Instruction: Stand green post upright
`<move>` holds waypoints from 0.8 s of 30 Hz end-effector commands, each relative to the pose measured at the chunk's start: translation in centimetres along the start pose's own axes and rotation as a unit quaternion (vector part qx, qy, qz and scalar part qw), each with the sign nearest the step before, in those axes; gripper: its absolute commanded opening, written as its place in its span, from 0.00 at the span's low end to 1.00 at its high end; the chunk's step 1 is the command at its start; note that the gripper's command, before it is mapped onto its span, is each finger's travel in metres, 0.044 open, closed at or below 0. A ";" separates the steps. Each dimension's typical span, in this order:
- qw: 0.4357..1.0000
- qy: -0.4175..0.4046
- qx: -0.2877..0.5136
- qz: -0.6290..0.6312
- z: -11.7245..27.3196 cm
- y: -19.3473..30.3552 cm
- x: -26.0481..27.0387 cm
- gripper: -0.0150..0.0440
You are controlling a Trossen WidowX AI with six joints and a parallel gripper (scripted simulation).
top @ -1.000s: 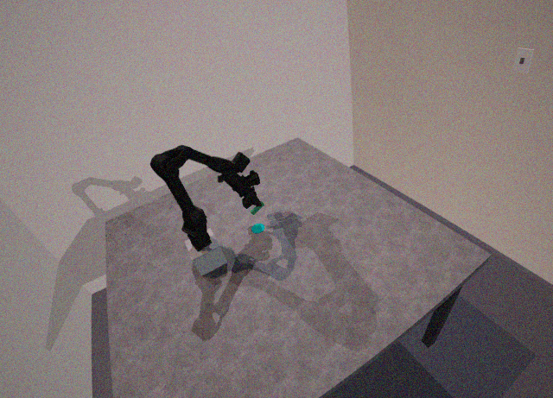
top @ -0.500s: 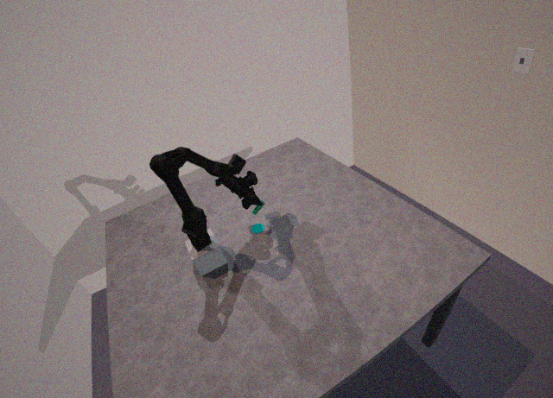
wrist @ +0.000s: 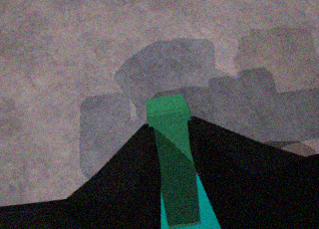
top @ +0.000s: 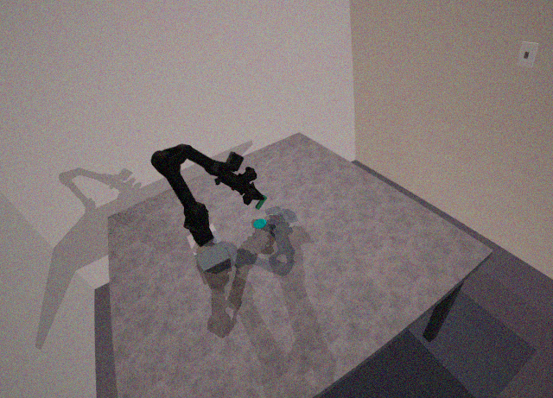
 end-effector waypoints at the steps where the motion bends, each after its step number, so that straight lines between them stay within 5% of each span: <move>1: 1.000 0.003 -0.012 -0.001 0.0 0.5 -0.1 0.29; 24: 0.996 0.005 -0.091 -0.006 0.5 1.9 0.2 0.29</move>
Point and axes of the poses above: the point midway between the two fingers, 35 mm back from their tips, its own z axis back along the fingers, its own x axis across the jaws, y = z × x, the point moved 7 cm from there along z, back along the fingers, and after that the axes turned 3 degrees about -z, right-handed, at the moved point
